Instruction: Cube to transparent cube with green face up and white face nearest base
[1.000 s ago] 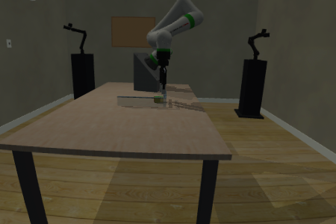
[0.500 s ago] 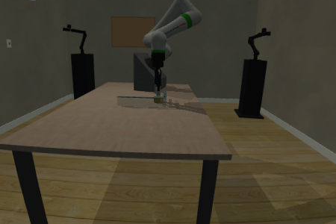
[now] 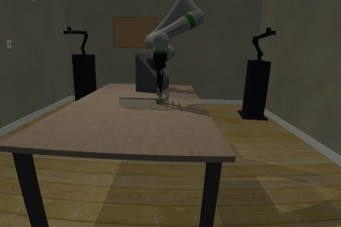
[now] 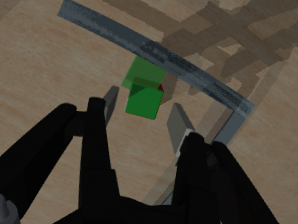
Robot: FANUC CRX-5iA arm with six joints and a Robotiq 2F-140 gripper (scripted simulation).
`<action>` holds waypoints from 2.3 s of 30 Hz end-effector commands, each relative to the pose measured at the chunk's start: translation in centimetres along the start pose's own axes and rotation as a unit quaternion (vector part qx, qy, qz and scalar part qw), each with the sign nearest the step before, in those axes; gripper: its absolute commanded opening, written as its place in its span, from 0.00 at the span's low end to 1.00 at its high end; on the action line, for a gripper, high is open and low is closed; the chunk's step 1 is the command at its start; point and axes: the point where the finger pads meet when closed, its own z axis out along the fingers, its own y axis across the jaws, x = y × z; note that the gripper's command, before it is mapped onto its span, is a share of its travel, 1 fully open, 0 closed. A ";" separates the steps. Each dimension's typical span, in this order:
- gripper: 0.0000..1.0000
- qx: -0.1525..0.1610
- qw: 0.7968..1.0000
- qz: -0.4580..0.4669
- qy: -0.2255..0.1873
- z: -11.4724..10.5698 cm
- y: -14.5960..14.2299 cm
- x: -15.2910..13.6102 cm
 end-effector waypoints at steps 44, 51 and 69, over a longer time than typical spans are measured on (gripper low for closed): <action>0.41 0.000 1.000 0.000 0.000 1.5 0.0 0.0; 0.41 0.000 1.000 0.000 0.000 3.5 0.0 0.0; 0.41 0.000 1.000 0.000 0.000 4.7 0.0 0.0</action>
